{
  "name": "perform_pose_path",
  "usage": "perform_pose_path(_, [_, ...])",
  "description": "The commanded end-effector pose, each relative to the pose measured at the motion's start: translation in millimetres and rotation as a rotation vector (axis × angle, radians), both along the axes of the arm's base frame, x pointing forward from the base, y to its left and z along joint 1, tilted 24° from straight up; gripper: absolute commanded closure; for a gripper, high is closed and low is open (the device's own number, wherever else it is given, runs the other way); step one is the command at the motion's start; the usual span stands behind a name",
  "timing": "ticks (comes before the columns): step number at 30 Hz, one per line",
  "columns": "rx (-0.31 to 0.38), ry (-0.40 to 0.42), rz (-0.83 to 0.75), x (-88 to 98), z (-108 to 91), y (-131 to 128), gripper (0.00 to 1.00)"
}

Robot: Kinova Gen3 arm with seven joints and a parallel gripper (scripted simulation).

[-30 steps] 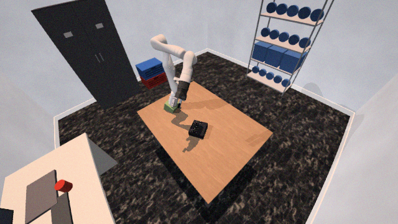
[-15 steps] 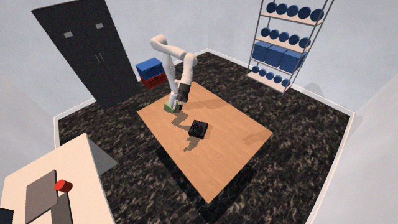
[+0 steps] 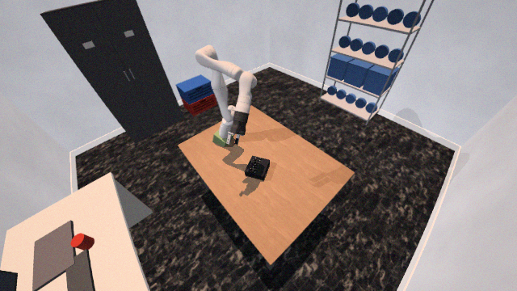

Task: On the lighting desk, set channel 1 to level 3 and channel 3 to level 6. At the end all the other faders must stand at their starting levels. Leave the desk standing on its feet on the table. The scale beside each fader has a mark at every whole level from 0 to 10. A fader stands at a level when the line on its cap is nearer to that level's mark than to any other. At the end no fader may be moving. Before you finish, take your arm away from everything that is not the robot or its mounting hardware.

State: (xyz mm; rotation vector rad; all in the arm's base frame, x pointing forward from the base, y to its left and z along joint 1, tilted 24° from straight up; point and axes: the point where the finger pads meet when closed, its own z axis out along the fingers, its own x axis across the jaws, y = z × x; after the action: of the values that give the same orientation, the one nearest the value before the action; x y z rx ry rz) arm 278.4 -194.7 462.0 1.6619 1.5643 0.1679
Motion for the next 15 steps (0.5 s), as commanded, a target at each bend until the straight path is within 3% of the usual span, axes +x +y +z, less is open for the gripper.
perform_pose_path(1, [0.003,0.012,0.02,4.2,-4.4,5,0.0])
perform_pose_path(10, [0.003,0.012,0.02,4.2,-4.4,5,0.0])
perform_pose_path(11, [0.031,0.032,0.04,10.4,-16.1,14,0.0])
perform_pose_path(15, [0.031,0.032,0.04,10.4,-16.1,14,0.0])
